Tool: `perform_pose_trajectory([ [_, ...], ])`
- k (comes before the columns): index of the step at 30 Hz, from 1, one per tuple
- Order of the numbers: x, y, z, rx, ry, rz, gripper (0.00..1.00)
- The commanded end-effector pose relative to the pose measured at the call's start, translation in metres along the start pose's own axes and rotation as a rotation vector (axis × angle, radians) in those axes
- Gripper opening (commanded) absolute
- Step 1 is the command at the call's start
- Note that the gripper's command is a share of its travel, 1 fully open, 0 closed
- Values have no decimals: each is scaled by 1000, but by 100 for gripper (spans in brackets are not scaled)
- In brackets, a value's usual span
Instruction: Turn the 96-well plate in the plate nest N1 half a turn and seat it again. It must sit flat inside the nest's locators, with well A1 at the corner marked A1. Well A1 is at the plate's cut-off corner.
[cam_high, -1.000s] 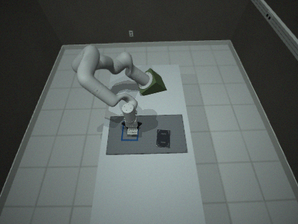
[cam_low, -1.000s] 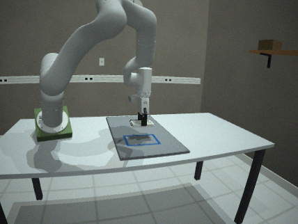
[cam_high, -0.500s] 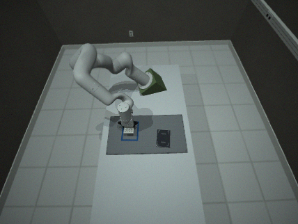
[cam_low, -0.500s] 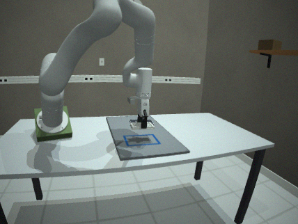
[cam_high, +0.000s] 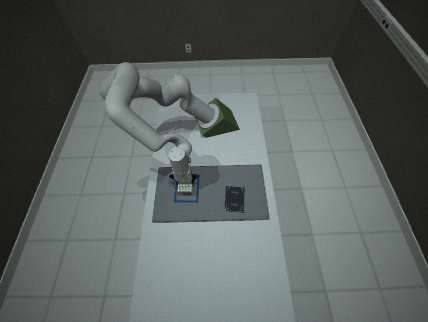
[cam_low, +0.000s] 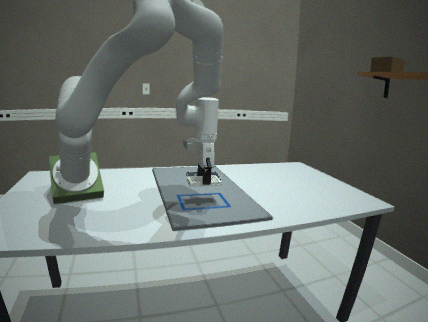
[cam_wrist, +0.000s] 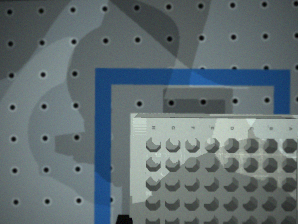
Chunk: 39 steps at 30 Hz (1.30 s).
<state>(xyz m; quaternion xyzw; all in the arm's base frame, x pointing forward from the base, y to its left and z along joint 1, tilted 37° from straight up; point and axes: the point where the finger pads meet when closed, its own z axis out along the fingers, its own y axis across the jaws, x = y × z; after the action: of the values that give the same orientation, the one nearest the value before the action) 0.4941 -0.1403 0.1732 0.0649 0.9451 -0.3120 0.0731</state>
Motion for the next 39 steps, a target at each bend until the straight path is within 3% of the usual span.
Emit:
perform_pose_trajectory([
  [1, -1, 0, -1, 0, -2, 1, 0],
  [16, -1, 0, -1, 0, -2, 1, 0],
  [39, -1, 0, 34, 0, -2, 1, 0],
])
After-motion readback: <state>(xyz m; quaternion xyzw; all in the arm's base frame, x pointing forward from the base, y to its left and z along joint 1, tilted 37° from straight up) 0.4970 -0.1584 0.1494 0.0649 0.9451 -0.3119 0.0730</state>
